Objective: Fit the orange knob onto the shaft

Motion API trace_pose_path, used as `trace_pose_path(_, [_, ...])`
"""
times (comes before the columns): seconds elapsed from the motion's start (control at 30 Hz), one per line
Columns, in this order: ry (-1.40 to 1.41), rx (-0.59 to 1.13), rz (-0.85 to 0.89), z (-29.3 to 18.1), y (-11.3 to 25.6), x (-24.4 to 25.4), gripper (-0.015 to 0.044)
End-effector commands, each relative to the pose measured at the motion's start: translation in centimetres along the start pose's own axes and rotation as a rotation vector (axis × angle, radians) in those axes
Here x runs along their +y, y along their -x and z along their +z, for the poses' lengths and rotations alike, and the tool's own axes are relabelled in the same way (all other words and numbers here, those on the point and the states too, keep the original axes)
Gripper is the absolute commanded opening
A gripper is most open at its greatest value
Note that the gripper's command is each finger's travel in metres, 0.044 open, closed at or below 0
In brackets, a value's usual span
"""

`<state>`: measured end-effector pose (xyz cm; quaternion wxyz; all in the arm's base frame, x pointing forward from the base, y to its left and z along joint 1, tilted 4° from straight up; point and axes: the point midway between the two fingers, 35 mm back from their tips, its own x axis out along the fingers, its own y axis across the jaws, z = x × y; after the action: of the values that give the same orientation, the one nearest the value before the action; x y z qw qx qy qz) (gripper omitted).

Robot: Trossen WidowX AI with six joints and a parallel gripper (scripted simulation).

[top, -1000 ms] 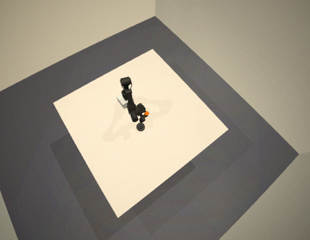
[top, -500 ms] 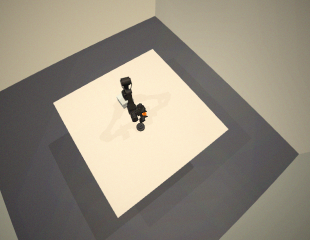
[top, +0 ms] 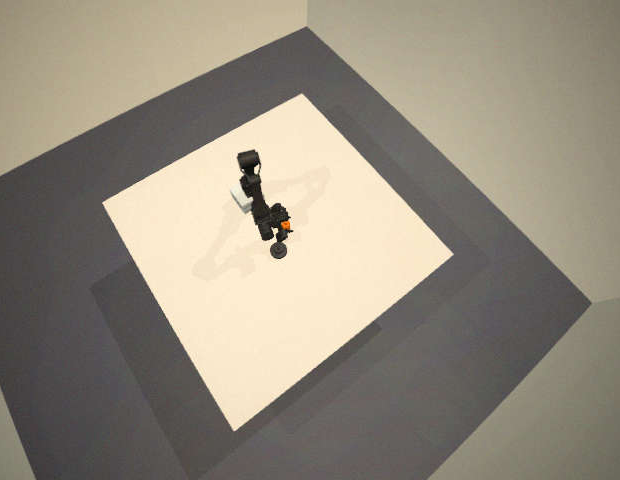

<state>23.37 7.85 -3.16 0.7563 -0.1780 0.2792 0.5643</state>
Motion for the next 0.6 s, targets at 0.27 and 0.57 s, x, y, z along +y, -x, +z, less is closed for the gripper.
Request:
trace_pose_path(0.27, [0.001, -0.001, -0.001, 0.5, 0.4, -0.2, 0.044])
trace_pose_path(0.57, [0.001, 0.0, -0.001, 6.1, 5.3, -0.1, 0.044])
